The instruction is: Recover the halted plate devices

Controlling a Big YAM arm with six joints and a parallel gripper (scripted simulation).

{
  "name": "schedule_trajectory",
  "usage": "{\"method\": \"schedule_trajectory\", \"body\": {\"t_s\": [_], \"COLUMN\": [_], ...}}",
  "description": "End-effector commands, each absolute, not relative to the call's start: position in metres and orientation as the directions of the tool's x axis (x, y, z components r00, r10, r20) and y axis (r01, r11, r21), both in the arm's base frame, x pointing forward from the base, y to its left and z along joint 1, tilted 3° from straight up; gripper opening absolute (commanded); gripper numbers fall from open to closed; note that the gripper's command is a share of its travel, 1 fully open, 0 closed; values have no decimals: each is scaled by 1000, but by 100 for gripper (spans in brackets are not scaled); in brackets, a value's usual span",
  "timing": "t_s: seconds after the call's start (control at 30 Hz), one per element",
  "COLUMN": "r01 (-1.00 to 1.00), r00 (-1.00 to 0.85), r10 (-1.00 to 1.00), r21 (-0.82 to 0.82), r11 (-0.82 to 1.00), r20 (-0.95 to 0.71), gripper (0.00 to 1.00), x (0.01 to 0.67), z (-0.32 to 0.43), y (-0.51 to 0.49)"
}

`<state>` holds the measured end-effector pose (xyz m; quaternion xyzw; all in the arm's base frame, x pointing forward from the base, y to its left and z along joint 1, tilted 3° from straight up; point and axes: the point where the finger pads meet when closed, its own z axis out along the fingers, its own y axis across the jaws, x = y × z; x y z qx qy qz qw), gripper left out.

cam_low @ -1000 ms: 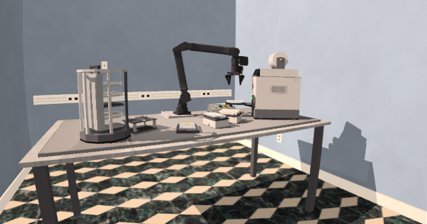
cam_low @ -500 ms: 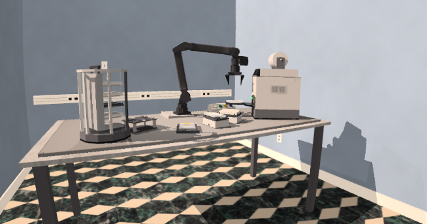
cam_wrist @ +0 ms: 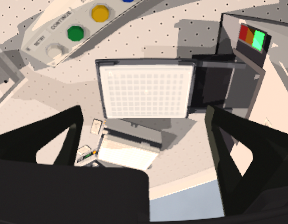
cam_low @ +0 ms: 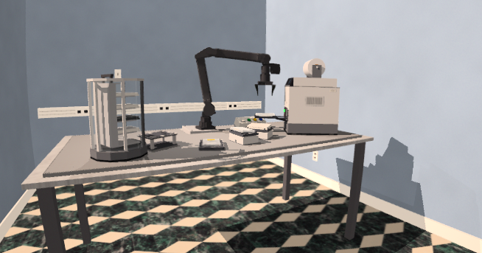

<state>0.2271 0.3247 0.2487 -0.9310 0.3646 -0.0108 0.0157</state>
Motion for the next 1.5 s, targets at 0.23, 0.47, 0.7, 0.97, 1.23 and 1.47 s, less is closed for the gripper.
{"method": "schedule_trajectory", "body": {"t_s": [0.23, 0.47, 0.7, 0.97, 1.23, 1.47], "r01": [-671, -671, -671, -671, -674, -675], "r00": [738, 738, 738, 738, 738, 737], "r10": [-675, -675, -675, -675, -675, -676], "r21": [-101, -101, -101, -101, -46, -44], "r11": [-734, -734, -734, -734, -738, -736], "r20": [-3, -3, -3, -3, 4, 5], "gripper": [100, 100, 100, 100, 100, 100], "x": [239, 239, 239, 239, 234, 235], "z": [275, 275, 275, 275, 243, 223], "y": [337, 337, 337, 337, 328, 329]}}
